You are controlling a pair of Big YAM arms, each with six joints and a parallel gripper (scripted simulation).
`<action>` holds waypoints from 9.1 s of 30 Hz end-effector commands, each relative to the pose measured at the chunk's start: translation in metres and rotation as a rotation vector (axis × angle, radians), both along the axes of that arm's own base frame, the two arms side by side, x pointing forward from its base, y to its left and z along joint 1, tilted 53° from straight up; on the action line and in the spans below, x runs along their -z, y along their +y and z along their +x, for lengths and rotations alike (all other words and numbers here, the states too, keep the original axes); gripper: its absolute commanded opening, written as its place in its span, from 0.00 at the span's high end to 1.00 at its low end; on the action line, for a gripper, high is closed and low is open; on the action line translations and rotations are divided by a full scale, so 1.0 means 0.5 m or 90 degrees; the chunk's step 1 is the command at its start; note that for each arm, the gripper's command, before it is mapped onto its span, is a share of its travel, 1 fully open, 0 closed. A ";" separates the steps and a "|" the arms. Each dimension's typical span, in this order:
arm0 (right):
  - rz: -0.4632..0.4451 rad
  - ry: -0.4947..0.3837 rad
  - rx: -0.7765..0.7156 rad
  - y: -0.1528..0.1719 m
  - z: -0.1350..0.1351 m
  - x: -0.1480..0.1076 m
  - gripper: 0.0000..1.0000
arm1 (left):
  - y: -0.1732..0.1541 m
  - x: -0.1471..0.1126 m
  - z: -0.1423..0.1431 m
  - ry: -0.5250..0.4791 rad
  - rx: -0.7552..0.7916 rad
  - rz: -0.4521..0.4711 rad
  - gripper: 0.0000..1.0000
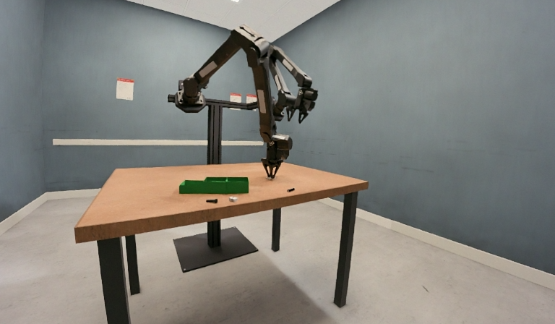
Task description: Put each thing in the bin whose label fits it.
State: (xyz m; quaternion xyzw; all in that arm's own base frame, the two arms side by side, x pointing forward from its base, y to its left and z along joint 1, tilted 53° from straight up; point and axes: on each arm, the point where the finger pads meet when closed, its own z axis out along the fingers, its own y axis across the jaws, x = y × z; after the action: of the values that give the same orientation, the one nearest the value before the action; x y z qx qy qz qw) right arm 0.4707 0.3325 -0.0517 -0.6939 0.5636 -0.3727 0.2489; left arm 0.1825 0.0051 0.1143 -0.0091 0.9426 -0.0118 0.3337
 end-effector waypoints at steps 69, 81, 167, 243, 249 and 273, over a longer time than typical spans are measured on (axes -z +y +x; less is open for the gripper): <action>0.002 -0.002 0.000 0.011 -0.096 -0.074 0.80 | 0.002 -0.054 0.007 -0.030 -0.002 0.001 0.00; -0.004 0.006 -0.002 0.019 -0.105 -0.059 0.80 | 0.002 -0.054 0.007 -0.030 -0.002 0.001 0.00; 0.002 -0.002 0.000 0.016 -0.098 -0.077 0.80 | 0.002 -0.054 0.007 -0.030 -0.002 0.001 0.00; 0.024 0.019 0.028 -0.607 -0.079 -0.190 0.80 | 0.002 -0.054 0.007 -0.030 -0.002 0.001 0.00; 0.160 -0.022 0.120 -0.675 -0.059 -0.243 0.80 | 0.002 -0.054 0.007 -0.030 -0.002 0.001 0.00; 0.293 -0.020 0.230 -0.771 -0.067 -0.228 0.80 | 0.002 -0.054 0.007 -0.030 -0.002 0.001 0.00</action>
State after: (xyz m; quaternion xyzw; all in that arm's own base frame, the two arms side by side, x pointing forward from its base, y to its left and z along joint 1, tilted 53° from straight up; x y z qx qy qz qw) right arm 0.4437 -0.0480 0.0728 -0.5078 0.7351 -0.2896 0.3434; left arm 0.1825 0.0051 0.1143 -0.0091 0.9426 -0.0118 0.3337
